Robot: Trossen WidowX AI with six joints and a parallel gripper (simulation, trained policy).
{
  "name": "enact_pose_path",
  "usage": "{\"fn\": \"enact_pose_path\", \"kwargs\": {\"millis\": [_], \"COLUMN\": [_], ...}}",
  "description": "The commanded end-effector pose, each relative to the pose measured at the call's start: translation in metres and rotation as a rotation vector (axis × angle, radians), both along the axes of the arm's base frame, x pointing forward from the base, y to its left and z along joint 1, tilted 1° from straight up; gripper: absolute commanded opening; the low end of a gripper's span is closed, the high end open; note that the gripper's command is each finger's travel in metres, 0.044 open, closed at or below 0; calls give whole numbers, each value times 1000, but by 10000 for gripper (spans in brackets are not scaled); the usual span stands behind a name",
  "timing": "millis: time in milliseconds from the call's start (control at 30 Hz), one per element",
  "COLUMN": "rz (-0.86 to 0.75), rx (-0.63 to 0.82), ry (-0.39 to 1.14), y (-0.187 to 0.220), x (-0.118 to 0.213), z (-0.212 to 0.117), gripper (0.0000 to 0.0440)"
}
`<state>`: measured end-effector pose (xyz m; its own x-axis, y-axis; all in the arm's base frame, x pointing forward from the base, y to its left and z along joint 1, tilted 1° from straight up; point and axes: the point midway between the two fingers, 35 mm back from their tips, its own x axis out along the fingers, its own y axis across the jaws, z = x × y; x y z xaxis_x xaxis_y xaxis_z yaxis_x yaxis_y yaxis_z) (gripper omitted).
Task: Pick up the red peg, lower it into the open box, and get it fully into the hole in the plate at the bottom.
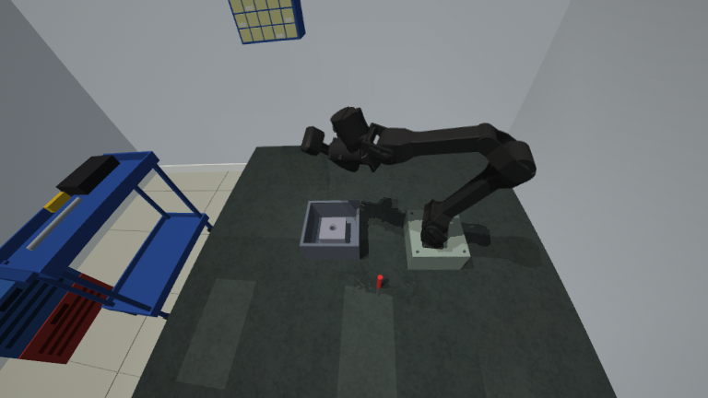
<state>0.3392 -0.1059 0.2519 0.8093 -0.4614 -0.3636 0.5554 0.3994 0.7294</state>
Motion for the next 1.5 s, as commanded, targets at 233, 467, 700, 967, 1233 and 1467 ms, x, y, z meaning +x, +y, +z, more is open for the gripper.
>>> {"fn": "enact_pose_path", "kwargs": {"millis": [233, 467, 700, 967, 1233, 1467], "rz": [184, 302, 402, 472, 496, 502], "rx": [28, 45, 67, 94, 96, 72], "ry": [319, 530, 749, 997, 1205, 1333], "y": [66, 109, 147, 183, 207, 219], "x": [-6, -27, -60, -108, -150, -173], "z": [-42, -67, -90, -112, -130, -147], "gripper": [440, 440, 440, 440, 440, 440]}}
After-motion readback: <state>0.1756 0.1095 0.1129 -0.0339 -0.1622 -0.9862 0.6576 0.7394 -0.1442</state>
